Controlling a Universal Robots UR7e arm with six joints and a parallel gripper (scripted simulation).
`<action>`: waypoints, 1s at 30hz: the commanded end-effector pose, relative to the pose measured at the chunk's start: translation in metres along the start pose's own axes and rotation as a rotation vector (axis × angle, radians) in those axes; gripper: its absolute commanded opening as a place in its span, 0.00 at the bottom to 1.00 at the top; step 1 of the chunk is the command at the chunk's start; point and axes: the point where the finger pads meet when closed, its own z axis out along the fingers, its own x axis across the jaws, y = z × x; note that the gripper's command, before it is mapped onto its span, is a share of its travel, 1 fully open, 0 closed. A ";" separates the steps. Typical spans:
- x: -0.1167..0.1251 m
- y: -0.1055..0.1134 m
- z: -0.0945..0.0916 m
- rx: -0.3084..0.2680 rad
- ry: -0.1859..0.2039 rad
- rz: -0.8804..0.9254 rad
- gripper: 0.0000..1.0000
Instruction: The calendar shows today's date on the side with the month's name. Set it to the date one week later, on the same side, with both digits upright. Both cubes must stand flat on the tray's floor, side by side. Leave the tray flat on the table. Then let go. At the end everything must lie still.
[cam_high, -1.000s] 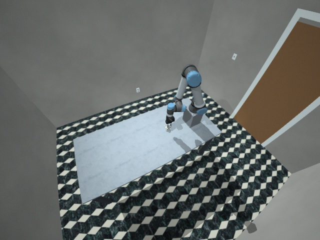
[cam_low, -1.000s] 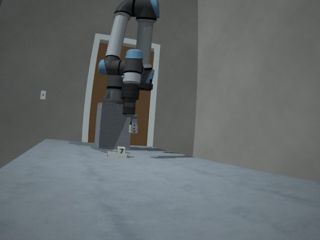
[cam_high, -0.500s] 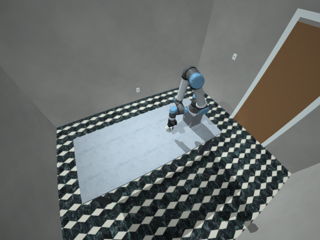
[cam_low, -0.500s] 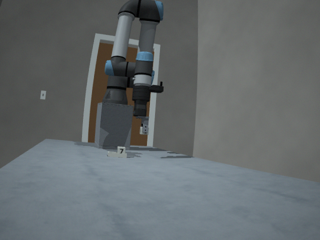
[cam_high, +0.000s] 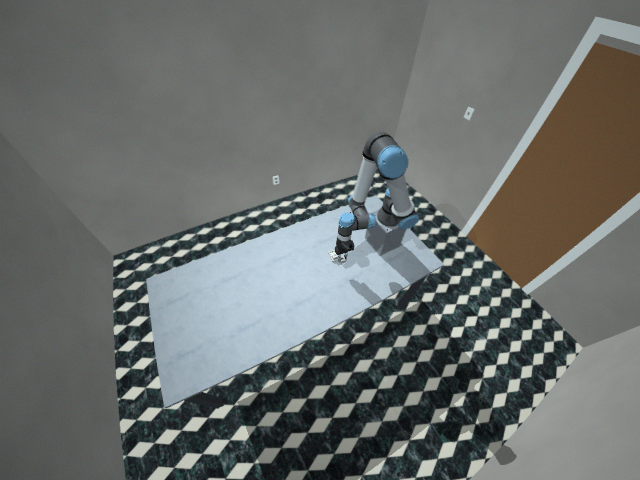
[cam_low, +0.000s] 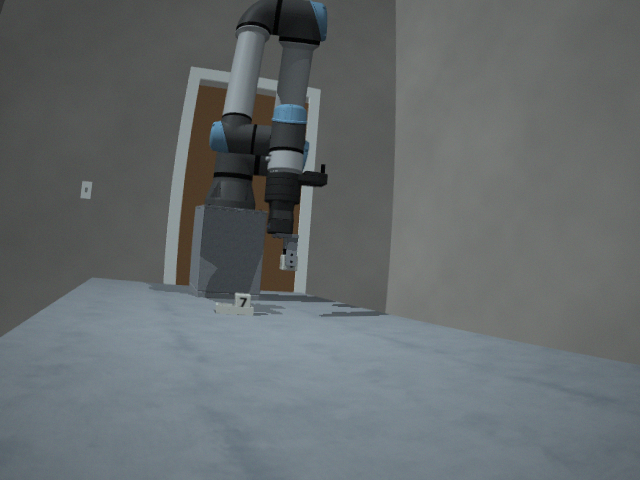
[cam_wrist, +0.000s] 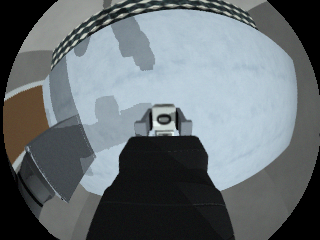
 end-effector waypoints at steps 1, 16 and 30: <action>0.000 0.000 0.006 0.000 0.001 0.000 0.60; 0.000 0.000 0.042 0.000 0.001 0.000 0.60; 0.000 0.000 0.080 0.000 0.001 0.000 0.60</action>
